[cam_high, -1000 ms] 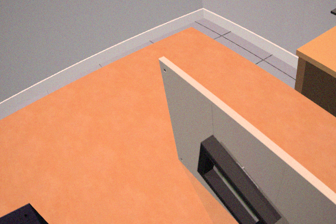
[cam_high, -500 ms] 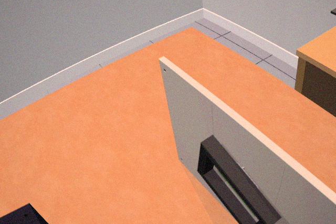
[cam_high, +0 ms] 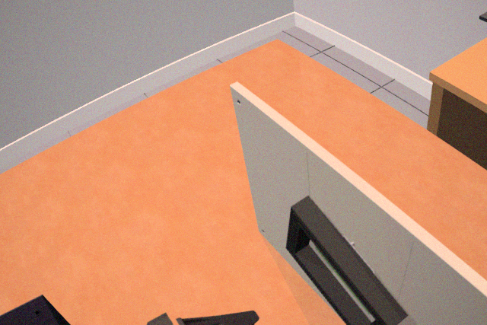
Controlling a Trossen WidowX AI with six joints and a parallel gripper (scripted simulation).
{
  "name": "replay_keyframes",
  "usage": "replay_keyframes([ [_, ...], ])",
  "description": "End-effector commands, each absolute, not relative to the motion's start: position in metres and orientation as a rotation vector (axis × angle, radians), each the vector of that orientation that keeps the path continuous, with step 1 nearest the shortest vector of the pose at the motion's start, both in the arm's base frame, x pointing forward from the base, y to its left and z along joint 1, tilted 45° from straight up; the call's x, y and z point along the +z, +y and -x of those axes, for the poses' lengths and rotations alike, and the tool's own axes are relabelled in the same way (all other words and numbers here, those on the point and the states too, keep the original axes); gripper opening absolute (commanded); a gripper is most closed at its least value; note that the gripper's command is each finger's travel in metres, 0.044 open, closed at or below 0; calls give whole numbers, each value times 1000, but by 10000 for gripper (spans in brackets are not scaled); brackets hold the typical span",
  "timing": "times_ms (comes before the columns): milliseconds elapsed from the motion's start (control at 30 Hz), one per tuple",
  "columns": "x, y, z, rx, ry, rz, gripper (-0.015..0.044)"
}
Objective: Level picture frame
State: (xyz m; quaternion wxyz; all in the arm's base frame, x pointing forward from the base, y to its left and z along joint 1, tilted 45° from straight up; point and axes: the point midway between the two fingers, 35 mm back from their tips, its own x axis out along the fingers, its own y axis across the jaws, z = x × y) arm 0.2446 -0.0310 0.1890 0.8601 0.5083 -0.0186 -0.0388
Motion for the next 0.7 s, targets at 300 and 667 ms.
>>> replay_keyframes([
  [300,188,-32,-247,-79,-34,-1059,260],
  [667,194,-37,-295,-77,-36,-1059,260],
])
